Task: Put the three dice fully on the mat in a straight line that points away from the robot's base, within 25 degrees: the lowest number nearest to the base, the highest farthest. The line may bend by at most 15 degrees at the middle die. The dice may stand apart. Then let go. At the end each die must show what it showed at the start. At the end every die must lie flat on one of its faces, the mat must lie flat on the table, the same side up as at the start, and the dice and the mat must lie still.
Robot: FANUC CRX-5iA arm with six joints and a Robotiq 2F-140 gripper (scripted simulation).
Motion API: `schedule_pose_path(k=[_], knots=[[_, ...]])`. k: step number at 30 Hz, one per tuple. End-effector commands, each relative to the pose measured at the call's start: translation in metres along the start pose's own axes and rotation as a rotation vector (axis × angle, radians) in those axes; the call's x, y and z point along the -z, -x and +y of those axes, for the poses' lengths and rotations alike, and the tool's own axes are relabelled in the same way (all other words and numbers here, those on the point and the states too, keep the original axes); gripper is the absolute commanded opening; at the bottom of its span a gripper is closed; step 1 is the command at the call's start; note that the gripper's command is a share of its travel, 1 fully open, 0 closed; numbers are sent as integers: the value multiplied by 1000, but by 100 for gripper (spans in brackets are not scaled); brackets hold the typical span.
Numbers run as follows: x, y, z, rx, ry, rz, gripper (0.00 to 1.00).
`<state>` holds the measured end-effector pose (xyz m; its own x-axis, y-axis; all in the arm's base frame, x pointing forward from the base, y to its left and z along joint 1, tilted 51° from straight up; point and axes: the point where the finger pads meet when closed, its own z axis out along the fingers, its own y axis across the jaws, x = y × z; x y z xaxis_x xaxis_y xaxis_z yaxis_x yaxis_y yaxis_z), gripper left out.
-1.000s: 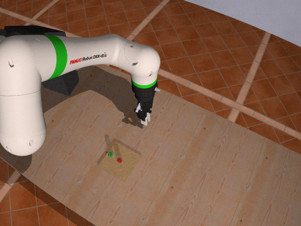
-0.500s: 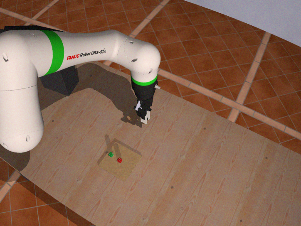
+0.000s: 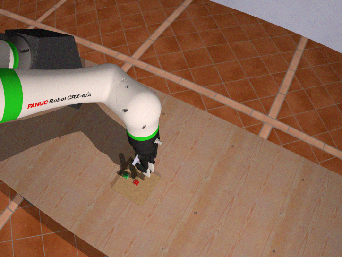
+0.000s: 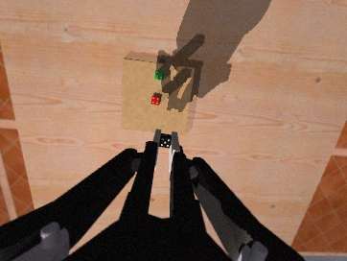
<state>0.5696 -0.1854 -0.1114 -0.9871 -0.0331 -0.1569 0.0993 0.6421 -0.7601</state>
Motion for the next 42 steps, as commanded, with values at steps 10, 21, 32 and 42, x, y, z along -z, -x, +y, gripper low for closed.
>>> schedule_pose_path(k=[10, 21, 32, 42], knots=[[1, 3, -29, -13, 0, -2, 7], [-9, 3, -29, -13, 0, -2, 7], [-47, 3, -29, -13, 0, -2, 7], [-87, 3, -29, -13, 0, -2, 7]])
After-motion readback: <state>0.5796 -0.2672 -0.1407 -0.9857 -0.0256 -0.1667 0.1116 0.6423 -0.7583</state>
